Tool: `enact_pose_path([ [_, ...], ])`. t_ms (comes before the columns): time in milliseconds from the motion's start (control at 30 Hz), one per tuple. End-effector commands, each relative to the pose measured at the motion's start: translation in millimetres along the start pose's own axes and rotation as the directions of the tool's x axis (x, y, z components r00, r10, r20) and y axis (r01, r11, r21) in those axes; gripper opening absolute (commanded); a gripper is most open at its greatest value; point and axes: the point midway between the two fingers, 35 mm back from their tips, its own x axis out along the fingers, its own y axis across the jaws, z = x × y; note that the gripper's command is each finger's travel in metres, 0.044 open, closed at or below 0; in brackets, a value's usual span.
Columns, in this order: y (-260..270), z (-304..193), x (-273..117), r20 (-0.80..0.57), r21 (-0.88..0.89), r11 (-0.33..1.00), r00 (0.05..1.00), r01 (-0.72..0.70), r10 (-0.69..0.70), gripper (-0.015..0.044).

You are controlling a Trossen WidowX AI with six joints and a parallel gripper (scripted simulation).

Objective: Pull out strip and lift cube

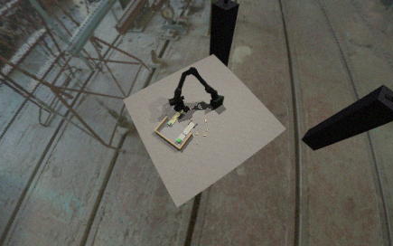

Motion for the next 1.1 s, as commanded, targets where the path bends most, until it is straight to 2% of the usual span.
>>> enact_pose_path([
  [0,2.6,-12.2,6.1,-0.022,-0.009,1.000,1.000,-0.010,0.010,0.0000],
  [1067,2.8,-62.2,5.3,-0.024,-0.011,1.000,1.000,-0.010,0.010,0.0000],
])
